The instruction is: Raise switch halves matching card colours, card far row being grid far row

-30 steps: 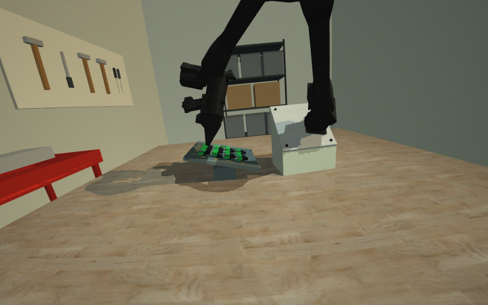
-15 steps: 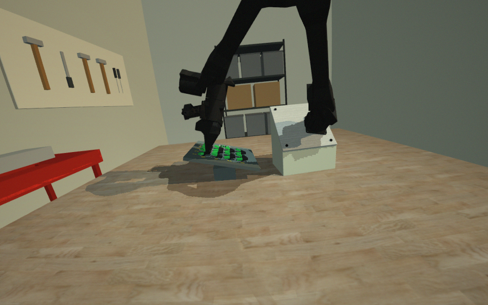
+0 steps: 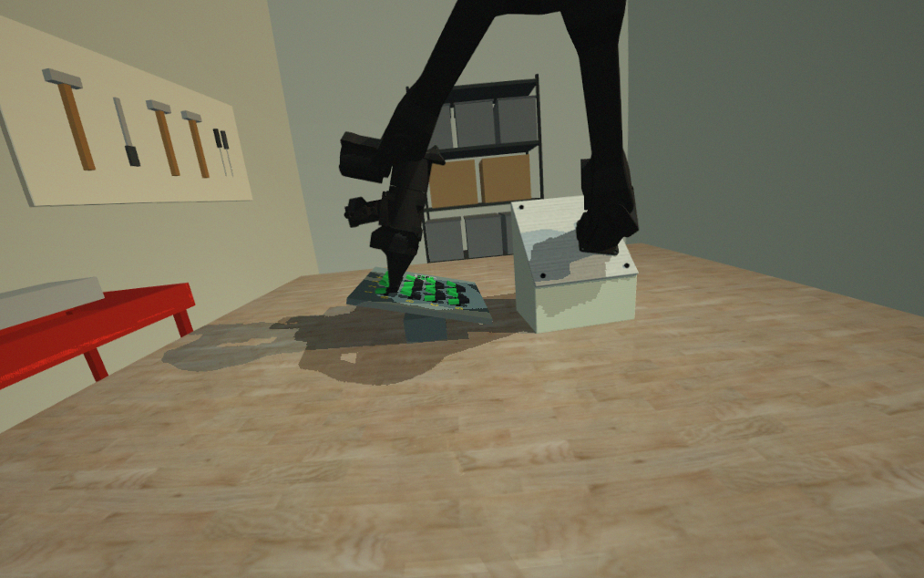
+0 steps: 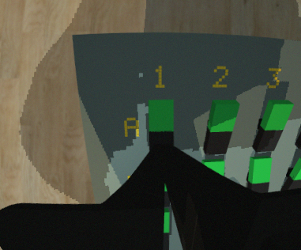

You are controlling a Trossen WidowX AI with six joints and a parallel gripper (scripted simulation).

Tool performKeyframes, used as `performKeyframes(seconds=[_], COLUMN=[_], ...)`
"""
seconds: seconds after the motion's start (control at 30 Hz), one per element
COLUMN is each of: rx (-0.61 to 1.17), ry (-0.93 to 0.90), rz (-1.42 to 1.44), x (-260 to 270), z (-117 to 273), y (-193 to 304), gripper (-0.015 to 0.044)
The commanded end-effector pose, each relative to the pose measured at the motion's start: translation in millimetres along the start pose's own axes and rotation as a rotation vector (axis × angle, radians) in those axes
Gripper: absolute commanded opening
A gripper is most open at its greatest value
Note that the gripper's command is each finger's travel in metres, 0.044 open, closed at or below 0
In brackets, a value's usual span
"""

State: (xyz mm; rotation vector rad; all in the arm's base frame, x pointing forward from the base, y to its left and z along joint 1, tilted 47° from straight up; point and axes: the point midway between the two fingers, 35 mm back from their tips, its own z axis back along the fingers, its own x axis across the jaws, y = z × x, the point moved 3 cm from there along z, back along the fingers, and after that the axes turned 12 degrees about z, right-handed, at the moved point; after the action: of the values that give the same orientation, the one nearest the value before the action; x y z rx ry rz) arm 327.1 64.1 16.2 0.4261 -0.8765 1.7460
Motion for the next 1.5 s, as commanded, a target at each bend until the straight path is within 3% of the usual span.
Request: performKeyframes(seconds=[0.0,1.37,1.47], rx=[-0.001,-0.001,0.008], ry=[0.000,0.000,0.002], rz=[-0.003,-0.003,-0.001], x=[0,0,-2], z=[0,-6,12], y=[0,0,-2], gripper=[0.0000,0.0000,0.0000])
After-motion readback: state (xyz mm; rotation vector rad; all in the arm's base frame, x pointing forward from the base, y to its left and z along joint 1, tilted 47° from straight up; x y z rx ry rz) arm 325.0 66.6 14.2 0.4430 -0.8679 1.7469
